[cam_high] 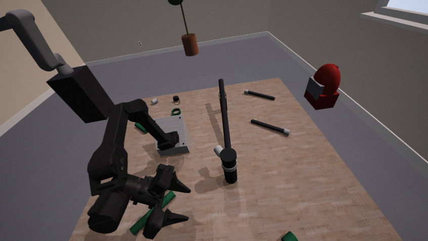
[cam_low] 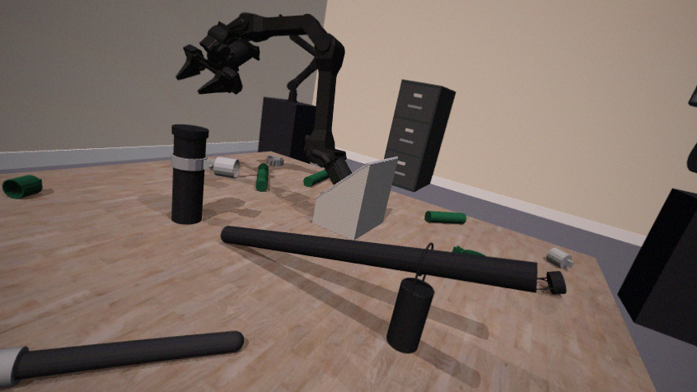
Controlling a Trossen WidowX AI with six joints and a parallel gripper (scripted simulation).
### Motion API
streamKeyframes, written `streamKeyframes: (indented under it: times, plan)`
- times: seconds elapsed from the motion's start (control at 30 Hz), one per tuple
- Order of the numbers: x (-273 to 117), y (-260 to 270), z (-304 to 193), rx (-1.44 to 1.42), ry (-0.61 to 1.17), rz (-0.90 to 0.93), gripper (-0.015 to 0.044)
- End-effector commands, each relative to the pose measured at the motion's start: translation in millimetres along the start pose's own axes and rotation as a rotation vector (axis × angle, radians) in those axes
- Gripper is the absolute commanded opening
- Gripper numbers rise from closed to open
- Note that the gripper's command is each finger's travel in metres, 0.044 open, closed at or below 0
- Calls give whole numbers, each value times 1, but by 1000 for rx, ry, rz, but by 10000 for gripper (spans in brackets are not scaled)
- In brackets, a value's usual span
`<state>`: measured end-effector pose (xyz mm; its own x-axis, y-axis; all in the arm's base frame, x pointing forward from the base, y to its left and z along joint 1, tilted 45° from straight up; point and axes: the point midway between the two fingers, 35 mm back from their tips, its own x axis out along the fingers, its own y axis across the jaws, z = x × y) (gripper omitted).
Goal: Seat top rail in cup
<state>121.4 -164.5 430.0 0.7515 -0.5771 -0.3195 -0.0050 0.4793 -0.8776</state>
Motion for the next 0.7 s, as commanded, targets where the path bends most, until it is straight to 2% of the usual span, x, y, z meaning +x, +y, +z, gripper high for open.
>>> streamKeyframes:
  times: [0.0,0.13,0.33,0.67]
  plan:
    - [1,0,0,3,-1,2,426]
    - [17,6,0,78,-22,60,440]
    - [69,32,14,267,-45,246,440]
    - [138,109,75,449,36,535,440]
